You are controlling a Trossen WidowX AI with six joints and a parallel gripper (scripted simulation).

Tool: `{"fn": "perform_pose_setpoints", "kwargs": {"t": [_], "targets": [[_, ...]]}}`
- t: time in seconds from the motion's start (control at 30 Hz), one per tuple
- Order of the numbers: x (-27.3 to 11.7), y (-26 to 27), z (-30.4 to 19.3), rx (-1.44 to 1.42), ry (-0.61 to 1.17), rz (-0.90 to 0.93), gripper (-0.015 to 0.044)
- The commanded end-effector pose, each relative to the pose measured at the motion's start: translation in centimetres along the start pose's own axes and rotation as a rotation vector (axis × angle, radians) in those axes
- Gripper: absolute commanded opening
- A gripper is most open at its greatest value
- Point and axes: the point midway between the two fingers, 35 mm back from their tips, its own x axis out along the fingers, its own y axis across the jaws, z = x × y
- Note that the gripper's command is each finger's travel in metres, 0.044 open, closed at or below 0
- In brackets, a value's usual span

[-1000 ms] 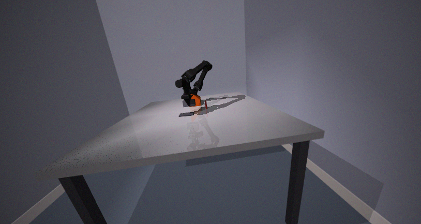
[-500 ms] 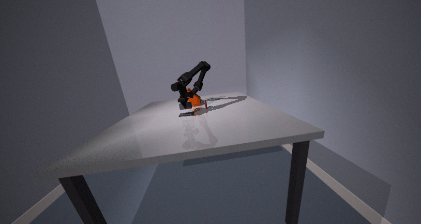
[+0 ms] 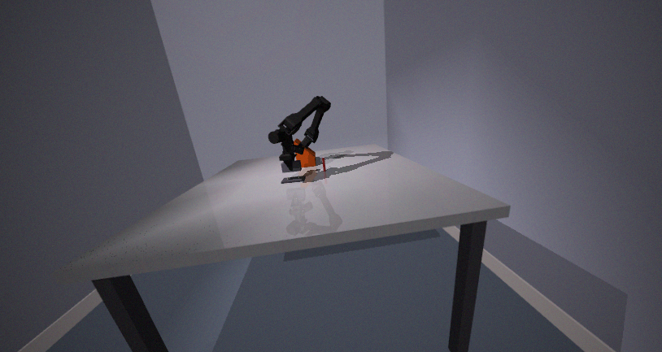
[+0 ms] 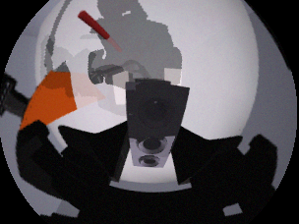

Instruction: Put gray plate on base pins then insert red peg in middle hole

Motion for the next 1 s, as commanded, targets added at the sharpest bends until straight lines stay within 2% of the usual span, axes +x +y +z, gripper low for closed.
{"fn": "perform_pose_setpoints", "kwargs": {"t": [0.0, 0.97], "targets": [[0.0, 0.0, -0.1, -0.006, 0.004, 0.0, 0.0], [3.1, 0.0, -0.2, -0.006, 0.002, 0.0, 0.0]]}}
